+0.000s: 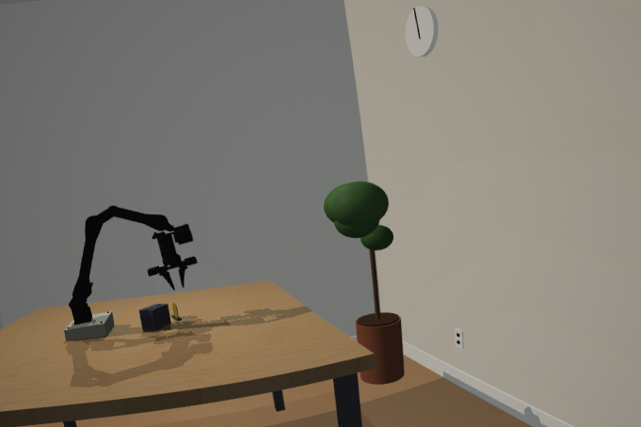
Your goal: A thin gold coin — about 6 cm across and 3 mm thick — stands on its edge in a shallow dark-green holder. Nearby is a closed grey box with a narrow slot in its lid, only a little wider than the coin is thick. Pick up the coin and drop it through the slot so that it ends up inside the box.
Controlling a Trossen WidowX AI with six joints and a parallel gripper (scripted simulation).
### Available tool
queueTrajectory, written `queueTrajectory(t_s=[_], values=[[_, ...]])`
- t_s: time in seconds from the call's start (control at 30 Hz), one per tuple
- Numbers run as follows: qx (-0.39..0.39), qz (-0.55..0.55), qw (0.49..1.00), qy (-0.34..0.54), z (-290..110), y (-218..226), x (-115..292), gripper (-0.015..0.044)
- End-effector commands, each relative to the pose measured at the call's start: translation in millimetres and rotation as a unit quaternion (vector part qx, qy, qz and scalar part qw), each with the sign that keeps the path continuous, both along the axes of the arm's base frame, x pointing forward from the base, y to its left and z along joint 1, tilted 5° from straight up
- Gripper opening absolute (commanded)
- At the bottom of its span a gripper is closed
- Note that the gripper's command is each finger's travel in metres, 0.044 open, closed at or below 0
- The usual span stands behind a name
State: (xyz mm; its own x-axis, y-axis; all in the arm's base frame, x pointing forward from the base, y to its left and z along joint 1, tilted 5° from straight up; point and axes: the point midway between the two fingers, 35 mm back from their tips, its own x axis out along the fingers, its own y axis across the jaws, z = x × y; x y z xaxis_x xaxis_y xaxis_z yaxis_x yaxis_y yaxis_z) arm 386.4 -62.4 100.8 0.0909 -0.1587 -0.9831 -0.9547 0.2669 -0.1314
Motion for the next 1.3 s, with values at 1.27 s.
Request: queueTrajectory(t_s=[1.27], values=[[0.05,0.204,0.974,0.084,-59,59,-15,0.0161]])
